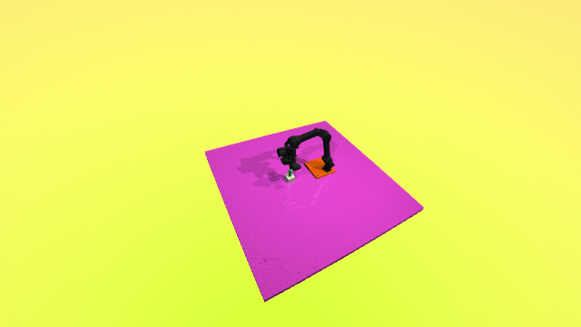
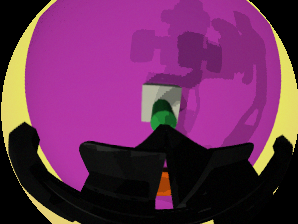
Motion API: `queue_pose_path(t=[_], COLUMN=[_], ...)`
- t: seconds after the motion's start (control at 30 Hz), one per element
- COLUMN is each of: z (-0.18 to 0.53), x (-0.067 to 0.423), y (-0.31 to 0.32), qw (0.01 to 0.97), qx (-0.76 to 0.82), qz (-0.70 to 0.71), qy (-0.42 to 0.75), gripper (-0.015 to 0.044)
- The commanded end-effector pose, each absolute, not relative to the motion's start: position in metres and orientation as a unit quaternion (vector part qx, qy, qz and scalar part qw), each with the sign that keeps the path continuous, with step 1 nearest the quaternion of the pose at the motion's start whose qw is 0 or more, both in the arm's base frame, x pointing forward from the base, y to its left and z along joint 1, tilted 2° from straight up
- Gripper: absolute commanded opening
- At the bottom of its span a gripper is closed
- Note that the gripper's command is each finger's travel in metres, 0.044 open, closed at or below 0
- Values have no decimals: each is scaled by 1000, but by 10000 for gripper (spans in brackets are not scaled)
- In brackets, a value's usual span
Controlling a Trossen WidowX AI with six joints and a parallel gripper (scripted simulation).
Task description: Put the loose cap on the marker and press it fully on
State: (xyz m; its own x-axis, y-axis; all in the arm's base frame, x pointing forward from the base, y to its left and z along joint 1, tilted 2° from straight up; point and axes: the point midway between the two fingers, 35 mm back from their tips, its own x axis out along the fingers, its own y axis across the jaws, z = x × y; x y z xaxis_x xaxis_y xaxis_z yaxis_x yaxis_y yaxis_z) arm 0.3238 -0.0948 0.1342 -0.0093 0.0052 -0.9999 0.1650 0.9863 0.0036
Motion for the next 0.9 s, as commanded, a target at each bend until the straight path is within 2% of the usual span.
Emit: queue_pose_path(t=[0.0, 0.13, 0.27, 0.8, 0.87], z=[175, 211, 213, 213, 213], x=[328, 324, 324, 324, 324], y=[-96, -95, -95, -95, -95], qw=[715, 721, 721, 721, 721], qx=[57, 56, 56, 56, 56], qz=[-60, -61, -61, -61, -61], qy=[694, 688, 688, 688, 688], gripper=[0, 0, 0, 420, 440])
